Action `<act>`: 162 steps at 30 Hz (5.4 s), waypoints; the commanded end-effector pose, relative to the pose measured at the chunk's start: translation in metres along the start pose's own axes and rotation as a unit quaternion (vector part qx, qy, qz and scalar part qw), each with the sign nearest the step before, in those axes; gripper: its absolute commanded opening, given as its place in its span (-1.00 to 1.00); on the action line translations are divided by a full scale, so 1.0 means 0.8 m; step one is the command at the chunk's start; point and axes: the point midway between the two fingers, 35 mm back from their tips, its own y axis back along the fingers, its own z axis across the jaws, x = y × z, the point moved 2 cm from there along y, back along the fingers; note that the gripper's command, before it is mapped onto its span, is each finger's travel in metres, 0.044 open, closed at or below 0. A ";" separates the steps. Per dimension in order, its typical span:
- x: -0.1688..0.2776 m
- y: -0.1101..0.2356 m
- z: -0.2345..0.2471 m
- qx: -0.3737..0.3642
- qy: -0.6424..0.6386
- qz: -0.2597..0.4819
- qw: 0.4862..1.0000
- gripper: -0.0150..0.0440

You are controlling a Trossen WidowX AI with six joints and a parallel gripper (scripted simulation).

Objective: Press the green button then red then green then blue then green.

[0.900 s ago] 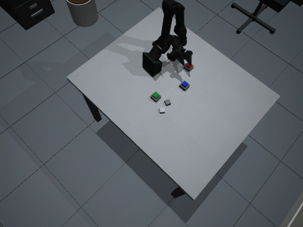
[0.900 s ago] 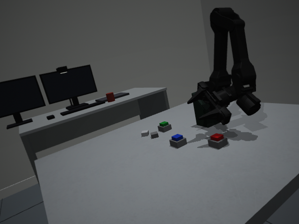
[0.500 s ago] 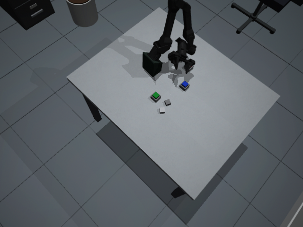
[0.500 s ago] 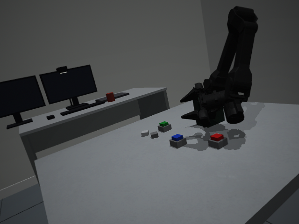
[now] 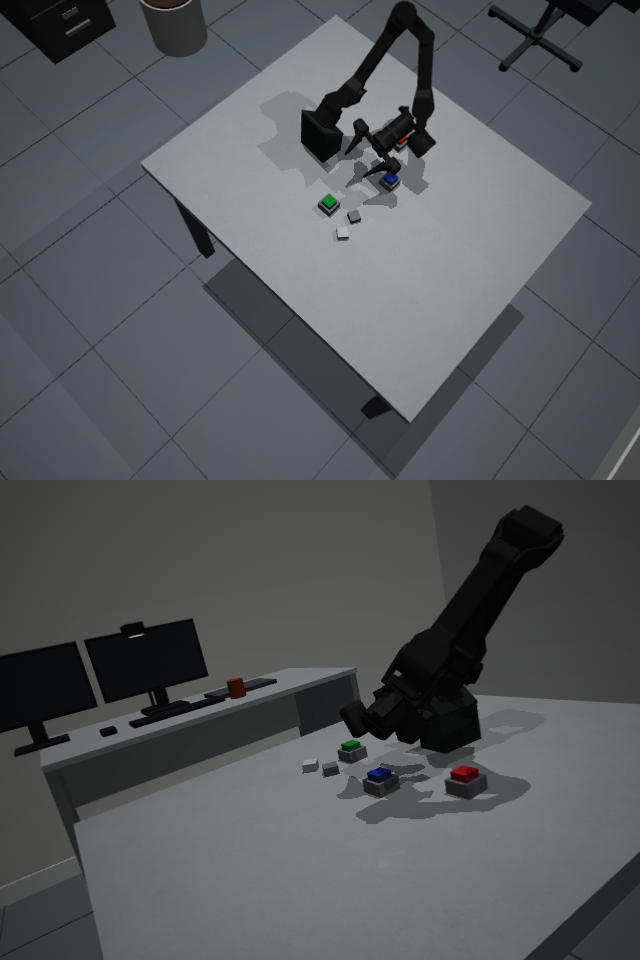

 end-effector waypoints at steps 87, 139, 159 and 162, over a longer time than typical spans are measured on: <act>0.000 -0.198 -0.023 -0.322 -0.588 -0.475 0.570 -0.42; -0.038 0.225 0.038 -0.326 -0.586 -0.478 0.567 -0.42; -0.121 0.196 0.020 -0.327 -0.585 -0.480 0.567 -0.42; -0.126 0.194 0.019 -0.327 -0.585 -0.480 0.567 -0.42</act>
